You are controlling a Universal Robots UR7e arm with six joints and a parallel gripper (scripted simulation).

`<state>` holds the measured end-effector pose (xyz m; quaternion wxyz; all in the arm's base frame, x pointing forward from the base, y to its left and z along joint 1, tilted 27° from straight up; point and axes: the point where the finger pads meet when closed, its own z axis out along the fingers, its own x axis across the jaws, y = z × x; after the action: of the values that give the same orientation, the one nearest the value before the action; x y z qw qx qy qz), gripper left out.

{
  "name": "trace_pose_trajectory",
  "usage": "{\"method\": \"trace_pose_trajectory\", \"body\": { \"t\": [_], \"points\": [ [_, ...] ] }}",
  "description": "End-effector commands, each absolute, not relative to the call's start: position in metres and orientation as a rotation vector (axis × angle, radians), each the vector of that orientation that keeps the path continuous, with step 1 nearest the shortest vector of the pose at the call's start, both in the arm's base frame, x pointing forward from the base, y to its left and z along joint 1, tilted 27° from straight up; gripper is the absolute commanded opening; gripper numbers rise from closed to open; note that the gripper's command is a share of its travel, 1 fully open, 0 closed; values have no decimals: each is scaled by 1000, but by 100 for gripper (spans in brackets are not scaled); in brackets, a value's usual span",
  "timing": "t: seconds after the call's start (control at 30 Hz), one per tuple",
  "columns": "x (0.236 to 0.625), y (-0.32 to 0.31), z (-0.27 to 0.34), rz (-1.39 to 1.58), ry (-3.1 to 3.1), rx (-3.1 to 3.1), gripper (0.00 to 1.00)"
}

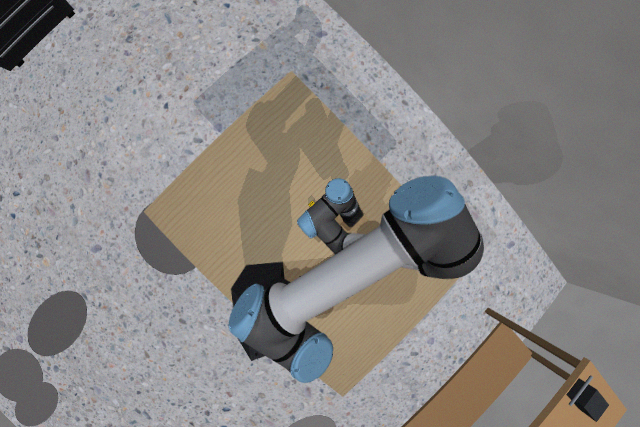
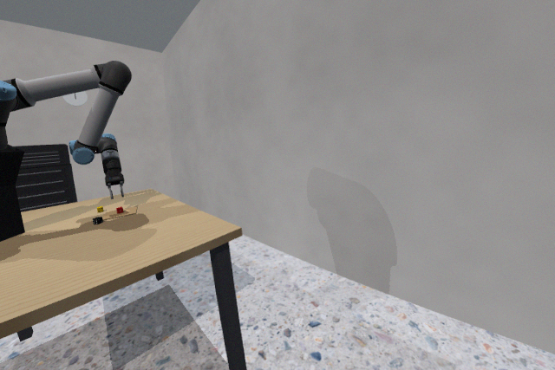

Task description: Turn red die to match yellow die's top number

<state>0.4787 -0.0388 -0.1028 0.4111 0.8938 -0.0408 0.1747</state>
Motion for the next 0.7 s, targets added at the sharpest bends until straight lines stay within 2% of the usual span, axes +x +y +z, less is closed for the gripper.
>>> {"method": "trace_pose_trajectory", "body": {
  "t": [0.0,0.67],
  "points": [
    [478,-39,-105,419,-123,2184,79],
    [480,-36,-104,412,-142,2031,79]
  ]
}}
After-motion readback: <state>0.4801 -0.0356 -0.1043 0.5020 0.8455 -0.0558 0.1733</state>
